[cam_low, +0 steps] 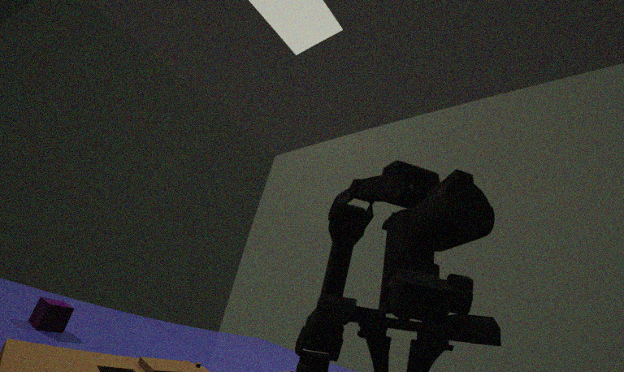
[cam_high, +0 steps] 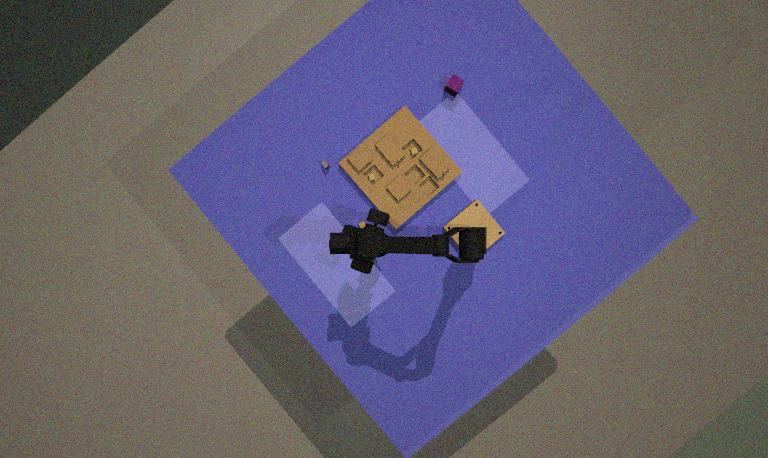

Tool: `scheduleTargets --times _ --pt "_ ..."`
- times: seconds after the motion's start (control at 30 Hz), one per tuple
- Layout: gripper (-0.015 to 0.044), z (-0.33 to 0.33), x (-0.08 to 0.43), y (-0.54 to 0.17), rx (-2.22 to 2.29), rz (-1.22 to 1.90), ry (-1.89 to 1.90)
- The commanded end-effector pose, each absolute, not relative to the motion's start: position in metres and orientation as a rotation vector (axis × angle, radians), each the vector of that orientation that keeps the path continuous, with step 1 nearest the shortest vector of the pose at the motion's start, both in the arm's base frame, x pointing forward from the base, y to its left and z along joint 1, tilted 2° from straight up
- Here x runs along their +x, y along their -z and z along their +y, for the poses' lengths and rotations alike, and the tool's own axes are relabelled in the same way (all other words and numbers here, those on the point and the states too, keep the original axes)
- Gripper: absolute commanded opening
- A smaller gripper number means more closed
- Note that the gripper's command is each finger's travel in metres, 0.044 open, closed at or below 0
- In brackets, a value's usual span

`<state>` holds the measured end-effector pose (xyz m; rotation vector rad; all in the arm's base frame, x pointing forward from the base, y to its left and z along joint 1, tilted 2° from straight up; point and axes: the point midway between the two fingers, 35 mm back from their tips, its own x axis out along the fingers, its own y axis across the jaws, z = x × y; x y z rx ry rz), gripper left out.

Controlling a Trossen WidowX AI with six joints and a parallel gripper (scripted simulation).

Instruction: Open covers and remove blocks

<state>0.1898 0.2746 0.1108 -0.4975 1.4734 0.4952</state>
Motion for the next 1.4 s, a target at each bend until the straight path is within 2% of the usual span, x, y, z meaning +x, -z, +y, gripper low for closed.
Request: scheduleTargets --times 0.0,1.37 --pt "0.0080 0.274 0.191 -0.102 -0.500 1.474 -0.486" --pt "0.0080 0.272 0.192 -0.035 -0.500 1.475 -0.485"
